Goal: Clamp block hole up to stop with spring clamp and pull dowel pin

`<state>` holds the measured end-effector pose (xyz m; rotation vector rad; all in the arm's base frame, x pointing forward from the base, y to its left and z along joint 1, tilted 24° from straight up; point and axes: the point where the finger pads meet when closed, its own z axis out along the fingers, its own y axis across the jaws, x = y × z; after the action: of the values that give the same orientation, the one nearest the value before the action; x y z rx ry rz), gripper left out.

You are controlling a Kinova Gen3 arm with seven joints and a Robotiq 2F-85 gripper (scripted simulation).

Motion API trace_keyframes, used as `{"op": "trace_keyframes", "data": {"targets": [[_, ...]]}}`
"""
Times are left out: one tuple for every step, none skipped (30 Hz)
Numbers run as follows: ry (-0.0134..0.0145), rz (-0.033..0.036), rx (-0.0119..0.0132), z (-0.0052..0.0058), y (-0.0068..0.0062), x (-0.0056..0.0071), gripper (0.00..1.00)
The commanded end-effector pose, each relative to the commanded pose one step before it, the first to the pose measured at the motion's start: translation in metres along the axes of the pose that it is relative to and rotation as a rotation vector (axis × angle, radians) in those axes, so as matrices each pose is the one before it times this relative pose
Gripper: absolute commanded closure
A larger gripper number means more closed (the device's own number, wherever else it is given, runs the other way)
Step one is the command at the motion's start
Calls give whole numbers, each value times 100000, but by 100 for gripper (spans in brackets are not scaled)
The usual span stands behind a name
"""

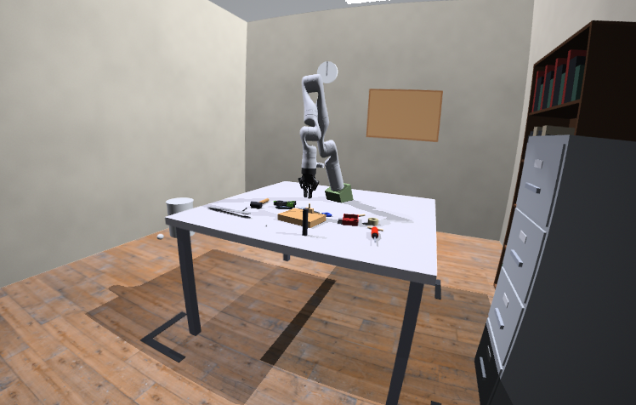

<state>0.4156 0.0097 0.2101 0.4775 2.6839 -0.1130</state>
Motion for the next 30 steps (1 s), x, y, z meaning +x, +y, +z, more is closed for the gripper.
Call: {"op": "trace_keyframes", "data": {"targets": [[-224, 2668, -20, -44, -171, -60, 66], [-36, 972, 11, -4, -69, -12, 66], [-36, 997, 10, -4, -70, -13, 66], [-37, 1021, 10, -4, -72, -14, 66], [-38, 1045, 10, -4, -73, -15, 66], [-39, 1069, 10, -4, -75, -16, 66], [-39, 1094, 9, -4, -76, -17, 66], [-40, 1118, 9, -4, -78, -18, 66], [-41, 1142, 9, -4, -79, -19, 66], [-41, 1166, 8, -4, -81, -20, 66], [-42, 1190, 8, -4, -82, -21, 66], [-43, 1215, 7, -4, -84, -22, 66], [0, 0, 0, 0, 0, 0, 66], [0, 0, 0, 0, 0, 0, 66], [-43, 1239, 7, -4, -85, -23, 66], [-44, 1263, 6, -4, -86, -24, 66], [-44, 1287, 6, -4, -88, -26, 66], [-45, 1310, 5, -4, -89, -27, 66], [-45, 1334, 4, -4, -90, -28, 66], [-46, 1358, 4, -4, -91, -30, 66], [-46, 1381, 3, -4, -92, -31, 66], [-47, 1405, 2, -4, -94, -33, 66], [-47, 1428, 2, -4, -95, -34, 66], [-47, 1451, 1, -4, -96, -36, 66], [-47, 1474, 0, -4, -97, -37, 66], [-48, 1497, -1, -4, -98, -39, 66], [-48, 1520, -1, -4, -99, -40, 66], [-48, 1543, -2, -4, -99, -42, 66], [-48, 1565, -3, -4, -100, -44, 66], [0, 0, 0, 0, 0, 0, 66]]}}
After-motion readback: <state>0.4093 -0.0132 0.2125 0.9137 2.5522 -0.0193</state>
